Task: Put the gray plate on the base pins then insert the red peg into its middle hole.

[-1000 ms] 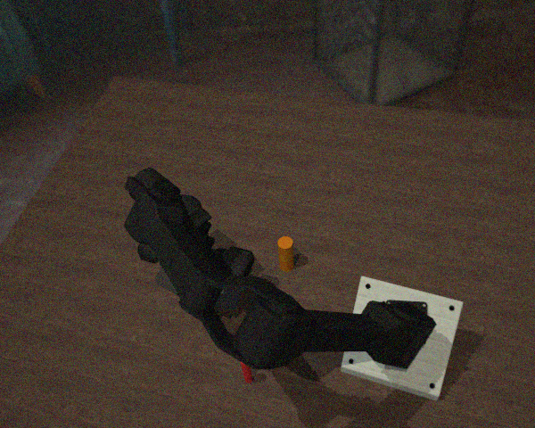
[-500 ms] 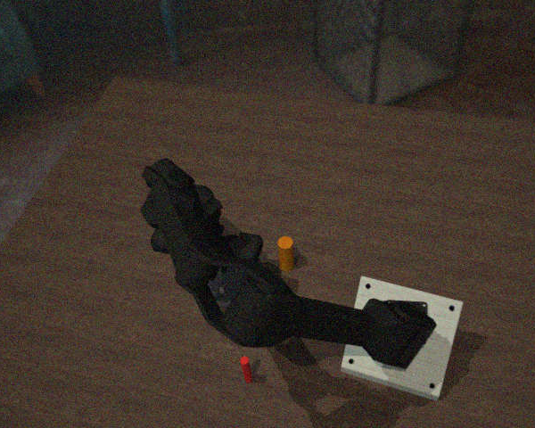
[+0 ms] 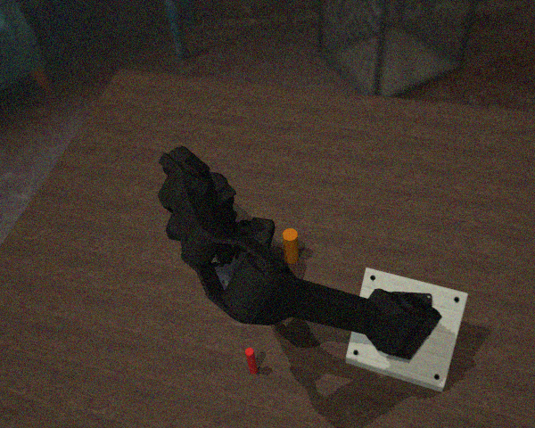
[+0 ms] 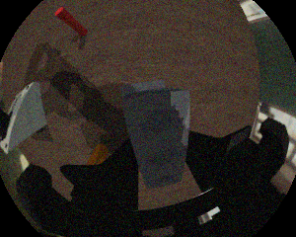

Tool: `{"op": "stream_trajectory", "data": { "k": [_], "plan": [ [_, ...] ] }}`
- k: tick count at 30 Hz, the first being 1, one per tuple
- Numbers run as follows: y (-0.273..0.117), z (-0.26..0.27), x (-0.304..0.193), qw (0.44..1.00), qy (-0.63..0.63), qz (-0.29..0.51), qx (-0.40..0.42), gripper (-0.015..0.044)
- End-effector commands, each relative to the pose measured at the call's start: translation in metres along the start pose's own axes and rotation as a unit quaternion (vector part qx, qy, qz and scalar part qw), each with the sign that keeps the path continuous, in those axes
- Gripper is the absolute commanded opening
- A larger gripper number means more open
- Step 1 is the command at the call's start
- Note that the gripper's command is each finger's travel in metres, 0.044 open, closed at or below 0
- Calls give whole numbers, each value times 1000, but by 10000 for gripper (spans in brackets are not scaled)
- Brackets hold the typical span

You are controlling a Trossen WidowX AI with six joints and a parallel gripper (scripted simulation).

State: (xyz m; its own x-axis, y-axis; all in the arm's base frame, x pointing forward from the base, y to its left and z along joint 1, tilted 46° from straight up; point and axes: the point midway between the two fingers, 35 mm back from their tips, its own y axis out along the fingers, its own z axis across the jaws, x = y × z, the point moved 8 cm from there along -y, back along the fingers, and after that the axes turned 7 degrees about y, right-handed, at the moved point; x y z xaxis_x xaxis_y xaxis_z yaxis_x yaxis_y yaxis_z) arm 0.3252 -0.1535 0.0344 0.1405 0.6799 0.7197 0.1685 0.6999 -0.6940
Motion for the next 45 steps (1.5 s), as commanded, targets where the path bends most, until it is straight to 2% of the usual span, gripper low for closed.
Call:
{"op": "stream_trajectory", "data": {
  "k": [1,14,41,45],
  "plan": [
    [1,1,-1,1000,-3,1,1,0],
    [2,1,-2,1000,-3,1,1,0],
    [40,1,-2,1000,-3,1,1,0],
    [36,0,-2,1000,-7,3,-1,0]
  ]
}}
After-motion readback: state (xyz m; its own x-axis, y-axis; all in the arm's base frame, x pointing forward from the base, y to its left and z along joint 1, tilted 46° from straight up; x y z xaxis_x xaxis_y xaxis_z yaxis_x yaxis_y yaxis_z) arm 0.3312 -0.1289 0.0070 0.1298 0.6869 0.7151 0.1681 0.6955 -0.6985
